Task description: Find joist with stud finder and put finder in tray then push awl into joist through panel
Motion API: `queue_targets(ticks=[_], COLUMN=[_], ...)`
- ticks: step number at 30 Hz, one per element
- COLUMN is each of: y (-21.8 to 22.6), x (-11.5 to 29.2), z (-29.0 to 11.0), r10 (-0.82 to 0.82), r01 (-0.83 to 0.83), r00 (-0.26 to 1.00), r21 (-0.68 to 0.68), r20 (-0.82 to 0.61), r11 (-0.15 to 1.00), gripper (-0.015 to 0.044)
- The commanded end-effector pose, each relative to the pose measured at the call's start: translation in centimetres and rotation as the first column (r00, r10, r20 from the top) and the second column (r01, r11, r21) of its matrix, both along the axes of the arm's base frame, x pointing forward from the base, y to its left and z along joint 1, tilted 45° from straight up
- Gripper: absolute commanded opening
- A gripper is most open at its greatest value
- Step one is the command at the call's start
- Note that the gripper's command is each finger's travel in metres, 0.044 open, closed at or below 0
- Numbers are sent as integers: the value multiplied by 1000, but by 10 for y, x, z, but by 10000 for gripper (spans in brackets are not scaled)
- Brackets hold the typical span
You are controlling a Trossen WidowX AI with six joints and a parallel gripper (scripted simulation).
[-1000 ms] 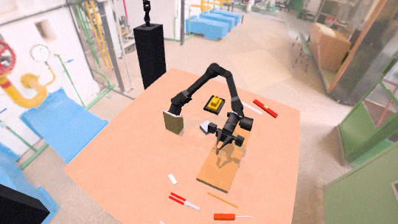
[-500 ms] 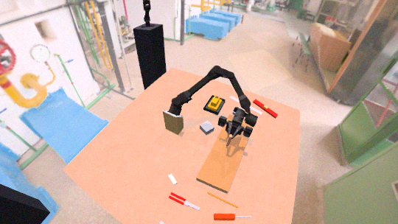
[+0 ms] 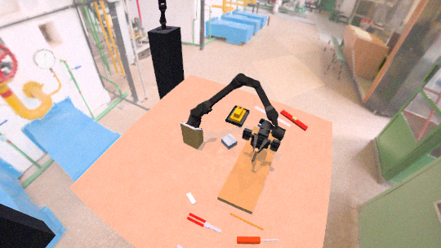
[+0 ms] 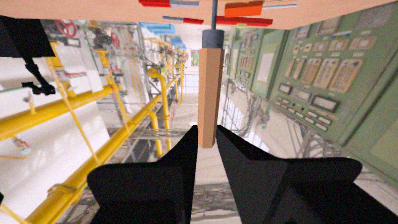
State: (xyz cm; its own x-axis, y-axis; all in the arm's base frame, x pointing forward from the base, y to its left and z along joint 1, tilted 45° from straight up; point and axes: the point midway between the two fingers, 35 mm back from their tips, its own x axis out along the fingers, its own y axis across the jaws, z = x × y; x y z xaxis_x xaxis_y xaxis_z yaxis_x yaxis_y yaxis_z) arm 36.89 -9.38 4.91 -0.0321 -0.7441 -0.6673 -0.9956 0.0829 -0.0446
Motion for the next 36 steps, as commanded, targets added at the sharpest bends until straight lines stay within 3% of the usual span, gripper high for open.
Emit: queue_targets(ticks=[1, 36], y=[1, 29], x=[2, 6], z=[-1, -29], r10=[-4, -4], r01=[4, 4], r00=[1000, 1000], r21=[-7, -5], r20=[7, 6], r11=[1000, 1000], gripper=[0, 0])
